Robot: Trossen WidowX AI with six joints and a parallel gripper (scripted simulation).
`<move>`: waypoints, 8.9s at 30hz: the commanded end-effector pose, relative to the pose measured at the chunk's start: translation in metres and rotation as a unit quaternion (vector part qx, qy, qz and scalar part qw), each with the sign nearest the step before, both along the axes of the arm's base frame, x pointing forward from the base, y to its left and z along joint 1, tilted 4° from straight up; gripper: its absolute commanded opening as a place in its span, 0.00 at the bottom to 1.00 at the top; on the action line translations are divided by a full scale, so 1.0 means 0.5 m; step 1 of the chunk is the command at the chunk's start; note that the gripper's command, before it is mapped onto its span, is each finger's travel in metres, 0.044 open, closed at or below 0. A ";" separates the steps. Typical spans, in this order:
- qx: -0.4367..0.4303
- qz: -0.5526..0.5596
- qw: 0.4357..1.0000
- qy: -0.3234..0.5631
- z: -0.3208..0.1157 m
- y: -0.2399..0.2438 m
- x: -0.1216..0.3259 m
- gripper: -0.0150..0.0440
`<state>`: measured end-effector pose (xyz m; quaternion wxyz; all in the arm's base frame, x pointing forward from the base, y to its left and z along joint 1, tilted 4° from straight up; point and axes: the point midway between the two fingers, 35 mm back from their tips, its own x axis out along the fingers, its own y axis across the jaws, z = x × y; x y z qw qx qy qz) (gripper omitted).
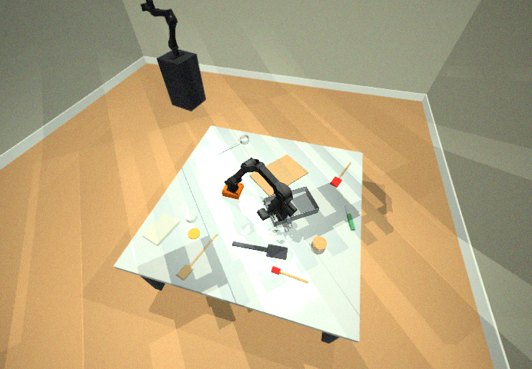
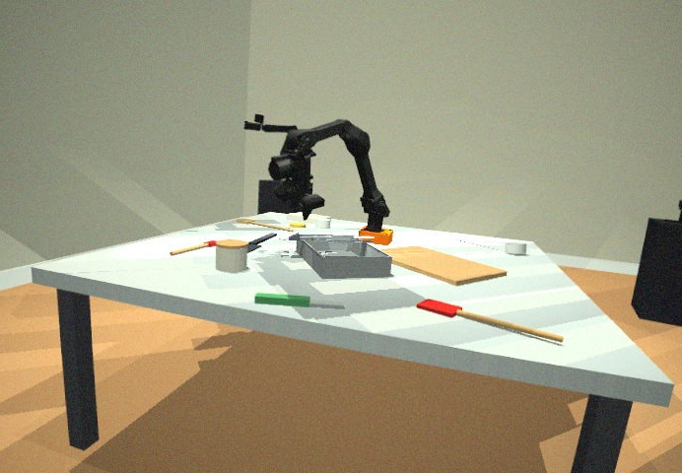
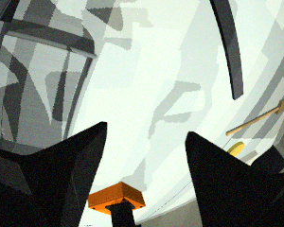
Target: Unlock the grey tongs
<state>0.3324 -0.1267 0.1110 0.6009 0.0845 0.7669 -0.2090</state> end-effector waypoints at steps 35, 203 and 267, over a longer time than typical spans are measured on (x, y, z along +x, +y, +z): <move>-0.110 -0.063 0.989 -0.079 -0.019 0.277 0.148 0.69; 0.131 0.396 0.898 -0.140 0.144 0.668 -0.062 0.00; 0.245 0.640 0.641 -0.347 0.160 0.840 -0.236 0.00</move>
